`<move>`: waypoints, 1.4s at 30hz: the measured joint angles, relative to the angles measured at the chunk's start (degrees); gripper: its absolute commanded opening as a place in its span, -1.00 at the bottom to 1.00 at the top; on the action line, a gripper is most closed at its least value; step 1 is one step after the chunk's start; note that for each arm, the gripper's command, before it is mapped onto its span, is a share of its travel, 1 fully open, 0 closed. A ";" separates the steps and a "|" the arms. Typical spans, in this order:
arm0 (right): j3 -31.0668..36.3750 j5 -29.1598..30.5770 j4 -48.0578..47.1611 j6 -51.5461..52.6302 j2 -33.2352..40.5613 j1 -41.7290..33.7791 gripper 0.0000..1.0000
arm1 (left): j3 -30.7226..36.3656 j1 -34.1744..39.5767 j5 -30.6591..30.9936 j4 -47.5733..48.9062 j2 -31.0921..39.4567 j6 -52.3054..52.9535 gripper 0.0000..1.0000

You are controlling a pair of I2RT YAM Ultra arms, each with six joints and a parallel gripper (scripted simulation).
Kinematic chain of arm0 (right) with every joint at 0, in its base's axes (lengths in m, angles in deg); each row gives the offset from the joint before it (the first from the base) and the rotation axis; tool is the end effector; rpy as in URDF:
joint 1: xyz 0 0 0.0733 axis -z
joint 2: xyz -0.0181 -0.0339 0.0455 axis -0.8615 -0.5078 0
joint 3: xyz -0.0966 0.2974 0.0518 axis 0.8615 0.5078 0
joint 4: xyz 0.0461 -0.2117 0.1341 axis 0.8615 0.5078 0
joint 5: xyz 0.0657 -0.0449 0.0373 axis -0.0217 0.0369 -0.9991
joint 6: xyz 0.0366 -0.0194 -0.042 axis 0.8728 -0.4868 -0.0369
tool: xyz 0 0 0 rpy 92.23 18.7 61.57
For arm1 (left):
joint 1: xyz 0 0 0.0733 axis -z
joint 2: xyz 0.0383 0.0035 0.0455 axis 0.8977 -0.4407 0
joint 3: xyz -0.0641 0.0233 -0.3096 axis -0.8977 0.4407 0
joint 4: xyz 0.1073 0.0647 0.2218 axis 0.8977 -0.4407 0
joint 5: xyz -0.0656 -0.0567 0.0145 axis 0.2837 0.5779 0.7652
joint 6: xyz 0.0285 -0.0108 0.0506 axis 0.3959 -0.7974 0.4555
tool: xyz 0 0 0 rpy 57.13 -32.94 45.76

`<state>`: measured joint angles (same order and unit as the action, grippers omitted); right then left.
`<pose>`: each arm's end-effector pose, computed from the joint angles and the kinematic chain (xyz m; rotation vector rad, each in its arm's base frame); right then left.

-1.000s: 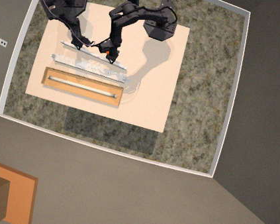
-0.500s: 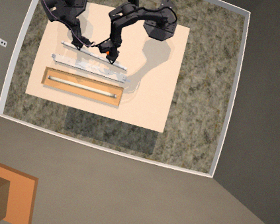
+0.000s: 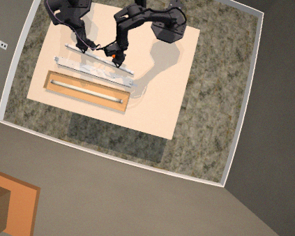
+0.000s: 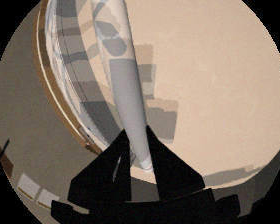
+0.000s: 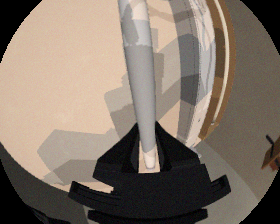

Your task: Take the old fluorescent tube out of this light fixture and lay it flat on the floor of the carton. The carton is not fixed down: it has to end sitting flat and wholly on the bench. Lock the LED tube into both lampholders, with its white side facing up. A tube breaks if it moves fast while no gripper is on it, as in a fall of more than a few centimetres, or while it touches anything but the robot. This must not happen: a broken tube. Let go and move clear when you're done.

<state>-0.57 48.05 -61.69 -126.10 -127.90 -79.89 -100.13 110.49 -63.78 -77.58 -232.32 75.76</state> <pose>0.2588 0.0834 -0.0204 -1.6750 2.2637 -0.5849 0.2862 -0.2814 -0.0291 2.0839 1.8305 0.4904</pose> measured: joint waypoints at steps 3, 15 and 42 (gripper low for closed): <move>-0.24 -0.04 -0.50 -0.04 -0.66 0.04 -0.78 | -0.13 -0.09 0.02 0.28 -0.44 0.02 -0.78; -0.98 -0.07 -1.68 -0.15 -2.67 0.15 -0.78 | -0.70 -0.13 0.04 1.11 -1.81 0.13 -0.78; -1.14 0.57 -1.97 -0.17 -3.43 0.28 -0.78 | -0.70 -0.28 -0.44 1.16 -2.47 0.35 -0.02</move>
<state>-1.71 48.62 -63.65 -126.27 -131.33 -79.60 -100.83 110.20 -64.21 -76.42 -234.79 76.11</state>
